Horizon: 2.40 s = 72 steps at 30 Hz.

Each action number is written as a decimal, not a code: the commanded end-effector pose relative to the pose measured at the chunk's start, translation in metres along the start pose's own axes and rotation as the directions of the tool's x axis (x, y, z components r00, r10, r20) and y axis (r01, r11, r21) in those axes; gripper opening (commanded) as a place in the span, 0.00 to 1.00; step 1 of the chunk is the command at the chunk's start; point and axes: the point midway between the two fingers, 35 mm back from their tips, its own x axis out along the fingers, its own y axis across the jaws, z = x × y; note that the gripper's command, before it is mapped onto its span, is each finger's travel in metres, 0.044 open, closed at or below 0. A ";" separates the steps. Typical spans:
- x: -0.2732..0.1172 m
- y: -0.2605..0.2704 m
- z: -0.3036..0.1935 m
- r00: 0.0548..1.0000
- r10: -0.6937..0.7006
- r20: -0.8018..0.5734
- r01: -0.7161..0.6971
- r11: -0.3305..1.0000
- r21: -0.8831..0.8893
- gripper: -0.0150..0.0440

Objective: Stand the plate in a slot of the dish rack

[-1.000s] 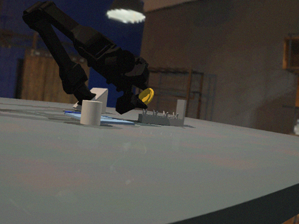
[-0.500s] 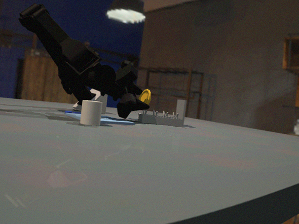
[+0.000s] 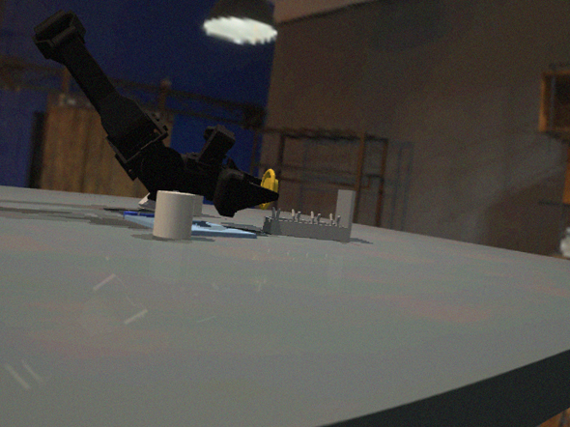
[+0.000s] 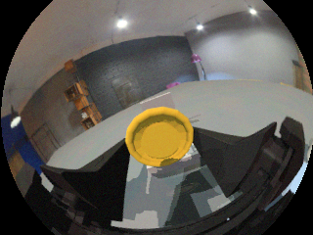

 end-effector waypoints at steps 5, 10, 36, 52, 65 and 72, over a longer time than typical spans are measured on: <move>-0.010 0.001 -0.001 0.993 -0.073 0.098 0.091 0.977 -0.193 0.25; -0.011 0.002 -0.001 0.991 -0.080 0.106 0.101 0.973 -0.210 0.25; 0.019 -0.001 0.002 0.992 -0.081 0.101 0.101 0.973 -0.207 0.25; 0.036 -0.006 -0.015 0.992 -0.081 0.099 0.100 0.973 -0.208 0.25; 0.035 -0.005 -0.014 0.992 -0.083 0.091 0.100 0.974 -0.204 0.34; 0.035 -0.005 -0.014 0.992 -0.083 0.091 0.100 0.974 -0.204 0.65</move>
